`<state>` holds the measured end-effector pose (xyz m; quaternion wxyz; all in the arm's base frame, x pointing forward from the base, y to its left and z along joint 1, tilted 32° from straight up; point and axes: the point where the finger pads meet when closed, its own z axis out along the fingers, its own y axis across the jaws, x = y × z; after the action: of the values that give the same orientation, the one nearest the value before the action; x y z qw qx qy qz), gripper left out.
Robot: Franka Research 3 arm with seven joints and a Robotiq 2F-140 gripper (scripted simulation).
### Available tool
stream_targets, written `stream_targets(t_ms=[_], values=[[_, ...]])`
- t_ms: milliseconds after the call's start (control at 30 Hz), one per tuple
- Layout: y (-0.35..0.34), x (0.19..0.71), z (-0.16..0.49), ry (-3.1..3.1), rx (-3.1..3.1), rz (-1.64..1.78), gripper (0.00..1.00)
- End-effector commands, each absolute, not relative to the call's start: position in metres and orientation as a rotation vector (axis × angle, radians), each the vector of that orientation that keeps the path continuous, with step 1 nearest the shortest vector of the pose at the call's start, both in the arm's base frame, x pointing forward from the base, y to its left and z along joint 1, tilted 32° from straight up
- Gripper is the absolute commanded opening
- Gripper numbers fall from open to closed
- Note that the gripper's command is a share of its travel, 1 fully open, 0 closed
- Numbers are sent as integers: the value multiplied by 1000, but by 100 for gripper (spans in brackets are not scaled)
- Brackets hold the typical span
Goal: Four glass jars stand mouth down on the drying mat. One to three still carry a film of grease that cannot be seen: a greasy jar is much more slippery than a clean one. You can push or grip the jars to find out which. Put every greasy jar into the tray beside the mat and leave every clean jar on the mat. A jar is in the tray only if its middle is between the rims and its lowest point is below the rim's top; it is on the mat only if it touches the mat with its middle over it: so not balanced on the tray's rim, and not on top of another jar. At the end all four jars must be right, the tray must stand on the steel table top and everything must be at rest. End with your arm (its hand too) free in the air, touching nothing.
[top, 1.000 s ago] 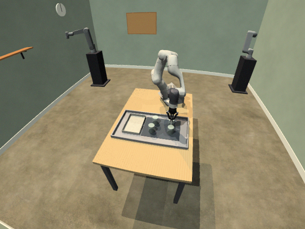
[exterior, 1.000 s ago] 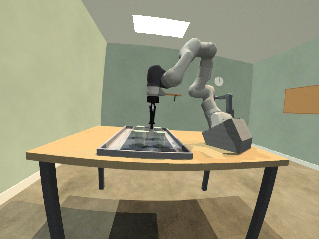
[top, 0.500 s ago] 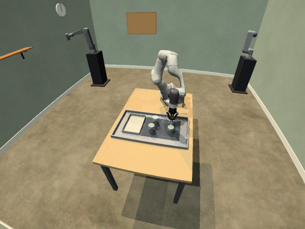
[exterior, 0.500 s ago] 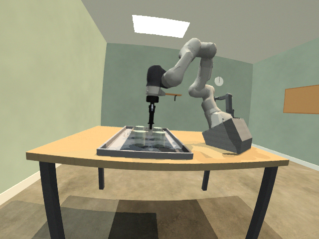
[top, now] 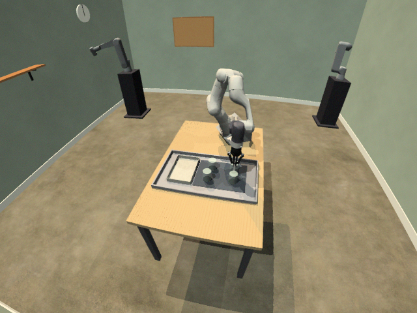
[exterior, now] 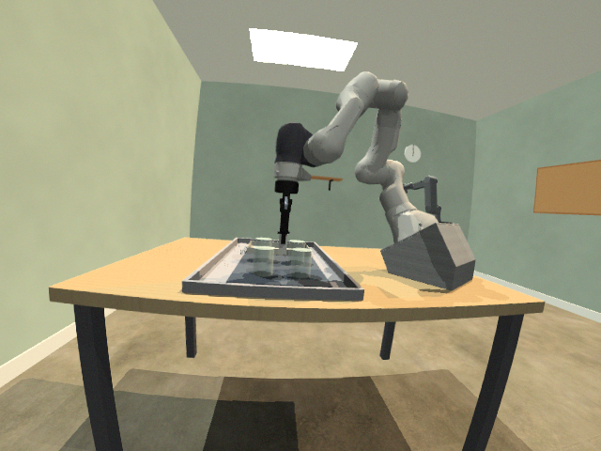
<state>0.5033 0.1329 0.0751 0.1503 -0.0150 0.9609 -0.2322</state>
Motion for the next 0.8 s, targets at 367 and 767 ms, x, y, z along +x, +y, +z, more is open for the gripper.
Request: stream_targets(t_ms=[367, 767], values=[[134, 506, 75, 2760, -54, -667, 0], [135, 507, 76, 2760, -54, -667, 0]])
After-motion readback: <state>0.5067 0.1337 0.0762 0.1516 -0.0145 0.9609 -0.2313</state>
